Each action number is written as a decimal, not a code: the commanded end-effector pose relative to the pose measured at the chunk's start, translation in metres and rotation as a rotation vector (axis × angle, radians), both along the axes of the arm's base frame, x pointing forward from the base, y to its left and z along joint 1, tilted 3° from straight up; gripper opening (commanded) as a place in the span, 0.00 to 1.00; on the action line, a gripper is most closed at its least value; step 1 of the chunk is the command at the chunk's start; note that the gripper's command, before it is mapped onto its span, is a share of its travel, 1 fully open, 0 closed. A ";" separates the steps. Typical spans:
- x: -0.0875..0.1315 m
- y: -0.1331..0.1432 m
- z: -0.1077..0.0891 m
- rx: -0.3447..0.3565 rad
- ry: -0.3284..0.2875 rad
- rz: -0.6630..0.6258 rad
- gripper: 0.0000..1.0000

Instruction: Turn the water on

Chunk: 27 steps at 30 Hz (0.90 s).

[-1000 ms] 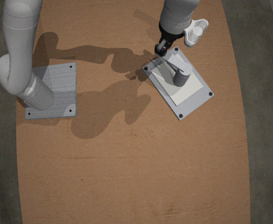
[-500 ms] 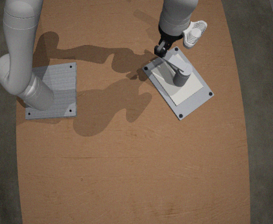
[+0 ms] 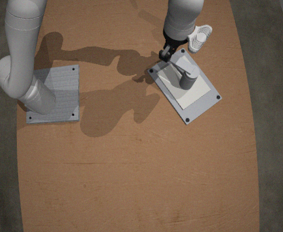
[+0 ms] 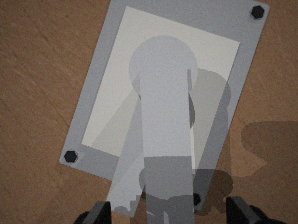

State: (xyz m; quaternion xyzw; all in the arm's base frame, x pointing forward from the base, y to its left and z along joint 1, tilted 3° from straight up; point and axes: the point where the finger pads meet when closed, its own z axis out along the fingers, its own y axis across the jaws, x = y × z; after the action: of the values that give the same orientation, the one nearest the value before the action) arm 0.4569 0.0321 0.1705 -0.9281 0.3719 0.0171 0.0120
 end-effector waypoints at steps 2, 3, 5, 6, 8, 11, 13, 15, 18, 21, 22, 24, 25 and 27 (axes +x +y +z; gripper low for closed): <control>-0.001 0.000 -0.009 0.003 0.004 0.003 0.71; -0.001 0.000 -0.011 0.004 0.004 0.003 0.71; -0.002 0.001 -0.013 0.004 0.005 0.003 0.71; -0.002 0.001 -0.014 0.005 0.006 0.003 0.71; -0.002 0.001 -0.015 0.005 0.007 0.003 0.71; -0.003 0.001 -0.017 0.006 0.009 0.003 0.71; -0.003 0.001 -0.018 0.006 0.008 0.003 0.71; -0.004 0.002 -0.019 0.007 0.011 0.003 0.71; -0.004 0.002 -0.020 0.007 0.011 0.004 0.71; -0.004 0.002 -0.020 0.007 0.011 0.004 0.71; -0.004 0.002 -0.020 0.007 0.011 0.004 0.71; -0.004 0.002 -0.020 0.007 0.011 0.004 0.71; -0.004 0.002 -0.020 0.007 0.011 0.004 0.71; -0.004 0.002 -0.020 0.007 0.011 0.004 0.71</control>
State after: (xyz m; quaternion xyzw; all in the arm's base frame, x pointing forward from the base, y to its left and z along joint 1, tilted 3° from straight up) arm 0.4532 0.0341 0.1526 -0.9280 0.3717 0.0232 0.0119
